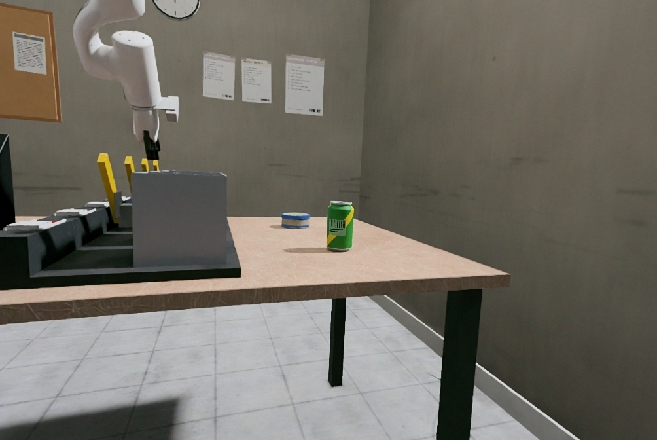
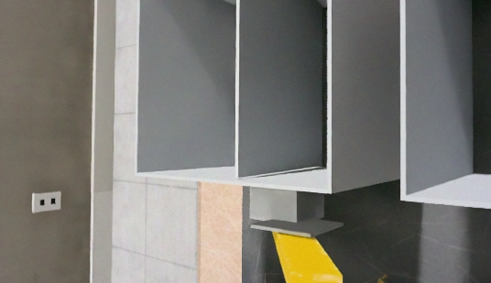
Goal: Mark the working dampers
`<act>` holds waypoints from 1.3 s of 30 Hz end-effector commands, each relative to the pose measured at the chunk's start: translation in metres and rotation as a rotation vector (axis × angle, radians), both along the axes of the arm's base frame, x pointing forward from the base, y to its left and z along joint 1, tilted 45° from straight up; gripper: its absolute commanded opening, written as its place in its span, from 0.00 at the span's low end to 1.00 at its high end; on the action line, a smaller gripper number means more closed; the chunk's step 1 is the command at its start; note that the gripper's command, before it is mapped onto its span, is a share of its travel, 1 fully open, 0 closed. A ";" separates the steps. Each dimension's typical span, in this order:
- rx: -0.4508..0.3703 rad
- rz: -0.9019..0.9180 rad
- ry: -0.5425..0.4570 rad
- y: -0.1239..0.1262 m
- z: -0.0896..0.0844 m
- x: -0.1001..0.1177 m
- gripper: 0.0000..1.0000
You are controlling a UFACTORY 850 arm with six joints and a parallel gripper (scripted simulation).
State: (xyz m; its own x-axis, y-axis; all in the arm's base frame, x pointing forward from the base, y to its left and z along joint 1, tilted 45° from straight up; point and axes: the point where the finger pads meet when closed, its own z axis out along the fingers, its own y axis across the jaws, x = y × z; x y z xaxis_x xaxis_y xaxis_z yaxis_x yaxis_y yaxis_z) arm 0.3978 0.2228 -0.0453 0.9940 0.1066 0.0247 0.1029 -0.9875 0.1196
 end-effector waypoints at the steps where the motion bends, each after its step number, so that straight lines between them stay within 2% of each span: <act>1: -0.019 -0.002 0.025 0.003 0.000 0.003 0.39; 4: -0.087 -0.002 0.017 0.016 -0.004 0.014 0.39; 7: -0.217 -0.003 0.003 0.042 -0.011 0.034 0.39; 12: -0.342 -0.005 -0.011 0.067 -0.018 0.054 0.39; 14: -0.342 -0.005 -0.011 0.067 -0.018 0.054 0.39; 16: -0.437 -0.006 -0.021 0.086 -0.023 0.068 0.39; 24: -0.628 -0.008 -0.042 0.124 -0.033 0.097 0.39; 28: -0.663 -0.009 -0.045 0.131 -0.035 0.101 0.39; 39: -0.664 -0.010 -0.045 0.131 -0.035 0.101 0.39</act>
